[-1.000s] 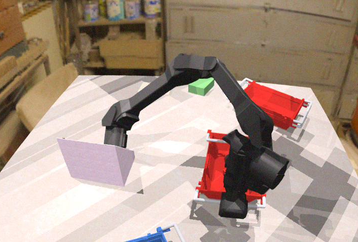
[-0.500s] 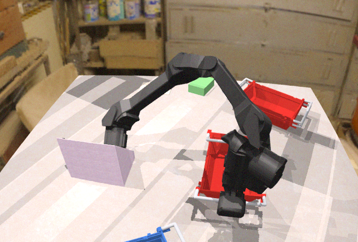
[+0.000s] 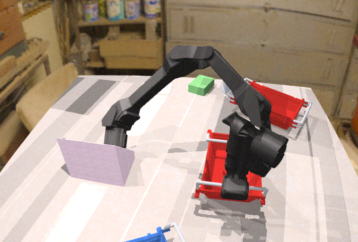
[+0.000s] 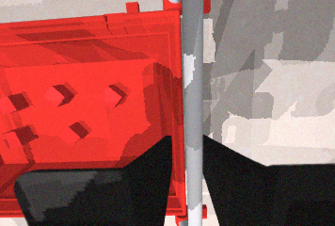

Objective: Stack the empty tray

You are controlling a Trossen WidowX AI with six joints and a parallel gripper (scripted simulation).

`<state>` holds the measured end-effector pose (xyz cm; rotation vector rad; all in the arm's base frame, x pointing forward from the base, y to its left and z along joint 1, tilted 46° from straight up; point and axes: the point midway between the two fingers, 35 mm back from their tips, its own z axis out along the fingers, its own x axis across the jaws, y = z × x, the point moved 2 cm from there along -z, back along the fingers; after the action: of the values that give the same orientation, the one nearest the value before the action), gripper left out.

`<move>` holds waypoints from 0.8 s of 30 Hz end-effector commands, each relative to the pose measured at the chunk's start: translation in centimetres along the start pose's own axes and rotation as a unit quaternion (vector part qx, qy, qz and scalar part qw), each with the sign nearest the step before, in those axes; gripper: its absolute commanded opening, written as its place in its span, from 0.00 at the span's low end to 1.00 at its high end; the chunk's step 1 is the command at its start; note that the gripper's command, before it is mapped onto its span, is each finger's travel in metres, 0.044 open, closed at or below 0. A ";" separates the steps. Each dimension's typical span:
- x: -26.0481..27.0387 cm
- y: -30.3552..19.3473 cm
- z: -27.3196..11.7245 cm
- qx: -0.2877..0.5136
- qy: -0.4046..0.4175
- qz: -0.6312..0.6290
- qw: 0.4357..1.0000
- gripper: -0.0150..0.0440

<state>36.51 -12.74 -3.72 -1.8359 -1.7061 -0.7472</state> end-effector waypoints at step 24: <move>3.3 0.2 -1.1 0.004 0.004 -0.001 1.000 0.40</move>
<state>36.72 -11.65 -0.47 -1.8313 -1.6990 -0.7517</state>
